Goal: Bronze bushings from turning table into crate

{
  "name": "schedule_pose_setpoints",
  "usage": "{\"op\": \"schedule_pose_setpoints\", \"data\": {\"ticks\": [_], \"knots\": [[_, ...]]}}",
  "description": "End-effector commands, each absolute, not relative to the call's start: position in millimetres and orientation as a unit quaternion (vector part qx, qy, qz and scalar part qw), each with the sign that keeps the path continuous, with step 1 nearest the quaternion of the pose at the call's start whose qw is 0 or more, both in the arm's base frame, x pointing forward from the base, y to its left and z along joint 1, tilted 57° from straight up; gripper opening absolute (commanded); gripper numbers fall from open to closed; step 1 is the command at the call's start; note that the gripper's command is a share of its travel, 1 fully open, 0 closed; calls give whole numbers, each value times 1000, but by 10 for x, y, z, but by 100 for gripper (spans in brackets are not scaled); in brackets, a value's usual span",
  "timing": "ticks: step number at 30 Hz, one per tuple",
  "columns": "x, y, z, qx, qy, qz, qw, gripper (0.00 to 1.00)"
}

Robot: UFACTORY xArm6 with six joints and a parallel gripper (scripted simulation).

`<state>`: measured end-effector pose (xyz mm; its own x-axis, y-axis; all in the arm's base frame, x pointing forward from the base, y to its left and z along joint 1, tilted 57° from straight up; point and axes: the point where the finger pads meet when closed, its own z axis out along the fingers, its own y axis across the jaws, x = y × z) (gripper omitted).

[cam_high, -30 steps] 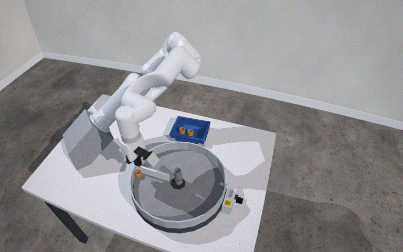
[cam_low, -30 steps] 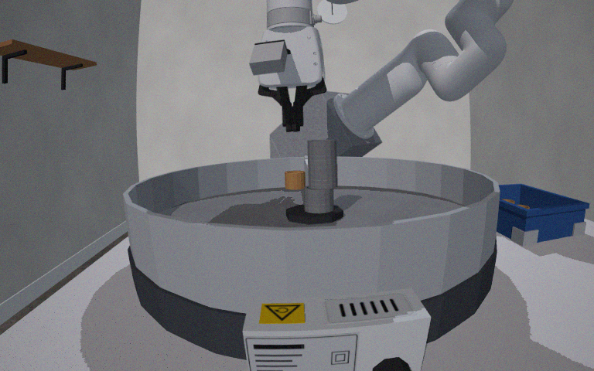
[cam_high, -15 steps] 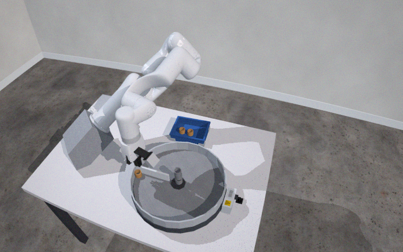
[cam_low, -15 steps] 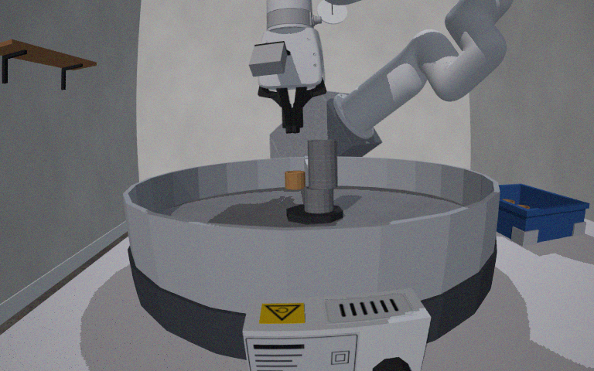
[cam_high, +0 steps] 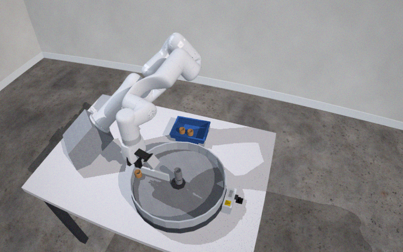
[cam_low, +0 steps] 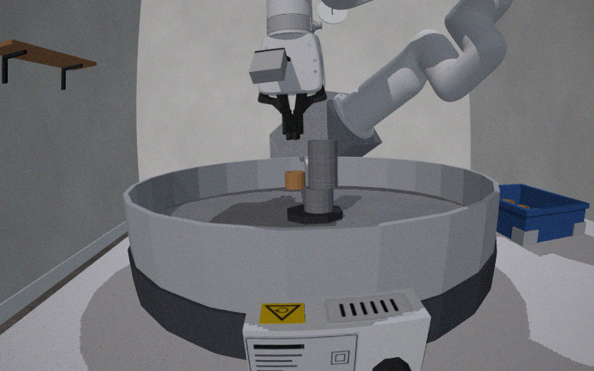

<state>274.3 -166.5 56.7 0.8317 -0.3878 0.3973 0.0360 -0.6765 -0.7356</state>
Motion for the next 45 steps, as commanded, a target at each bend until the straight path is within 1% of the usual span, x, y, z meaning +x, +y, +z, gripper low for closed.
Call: {"op": "schedule_pose_setpoints", "data": {"ticks": [1, 25, 45], "knots": [[2788, -1628, 527, -874, 101, -273, 388, 0], [2993, -1398, 324, -874, 101, -273, 388, 0], [3044, -1341, 275, -874, 101, -273, 388, 0]]}}
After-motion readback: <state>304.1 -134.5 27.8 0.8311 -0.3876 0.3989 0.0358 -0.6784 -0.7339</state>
